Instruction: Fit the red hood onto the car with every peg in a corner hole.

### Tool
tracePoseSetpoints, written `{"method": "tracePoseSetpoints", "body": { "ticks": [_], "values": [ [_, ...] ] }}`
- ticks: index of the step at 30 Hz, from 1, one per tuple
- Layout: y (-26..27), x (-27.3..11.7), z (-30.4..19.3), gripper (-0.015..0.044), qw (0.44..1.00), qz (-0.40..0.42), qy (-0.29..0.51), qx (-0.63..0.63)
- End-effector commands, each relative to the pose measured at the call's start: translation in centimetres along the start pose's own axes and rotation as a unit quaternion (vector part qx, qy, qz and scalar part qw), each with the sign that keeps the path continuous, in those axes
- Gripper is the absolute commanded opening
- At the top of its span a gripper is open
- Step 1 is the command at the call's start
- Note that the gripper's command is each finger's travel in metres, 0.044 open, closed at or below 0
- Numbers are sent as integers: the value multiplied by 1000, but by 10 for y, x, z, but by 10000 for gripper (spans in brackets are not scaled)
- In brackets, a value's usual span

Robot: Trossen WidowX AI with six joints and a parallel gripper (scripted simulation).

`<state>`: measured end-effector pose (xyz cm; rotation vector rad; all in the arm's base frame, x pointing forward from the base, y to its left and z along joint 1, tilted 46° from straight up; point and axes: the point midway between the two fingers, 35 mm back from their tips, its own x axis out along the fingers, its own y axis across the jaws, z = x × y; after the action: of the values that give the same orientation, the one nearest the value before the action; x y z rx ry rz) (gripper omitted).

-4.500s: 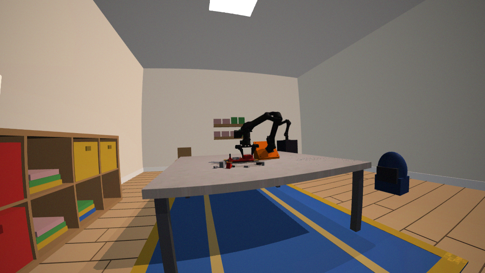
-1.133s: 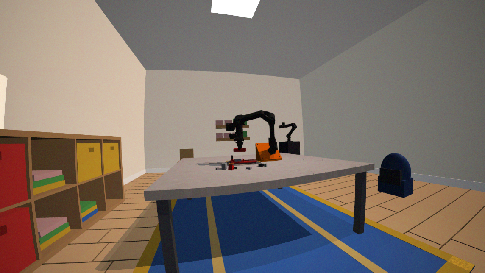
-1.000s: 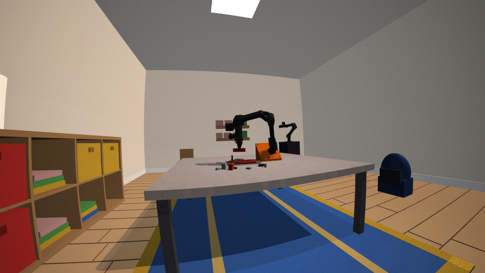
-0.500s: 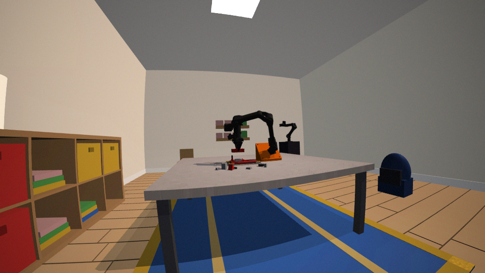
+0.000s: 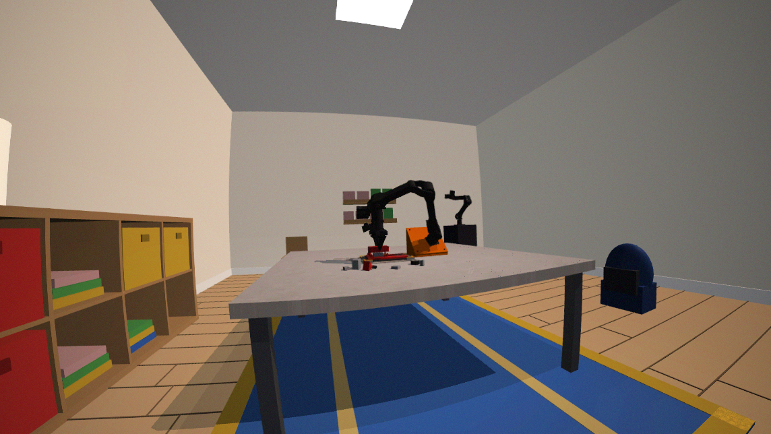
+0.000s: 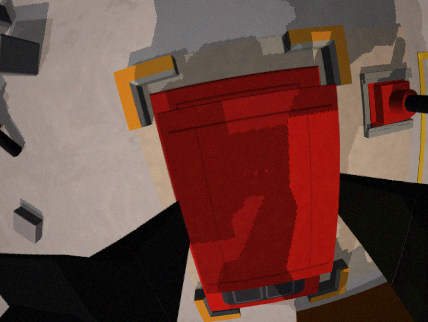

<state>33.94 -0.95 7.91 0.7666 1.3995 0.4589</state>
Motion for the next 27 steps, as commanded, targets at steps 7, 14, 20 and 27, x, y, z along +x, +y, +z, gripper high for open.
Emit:
{"method": "tracePoseSetpoints", "body": {
  "ticks": [7, 14, 20, 27],
  "values": [
    [-2, 1, 1, 0, 1000, 2, -2, 3],
    [-2, 2, 2, 0, 1000, 2, -2, 3],
    [-2, 5, 2, 0, 1000, 2, -2, 3],
    [-2, 8, 2, 0, 1000, 2, -2, 3]
  ]
}}
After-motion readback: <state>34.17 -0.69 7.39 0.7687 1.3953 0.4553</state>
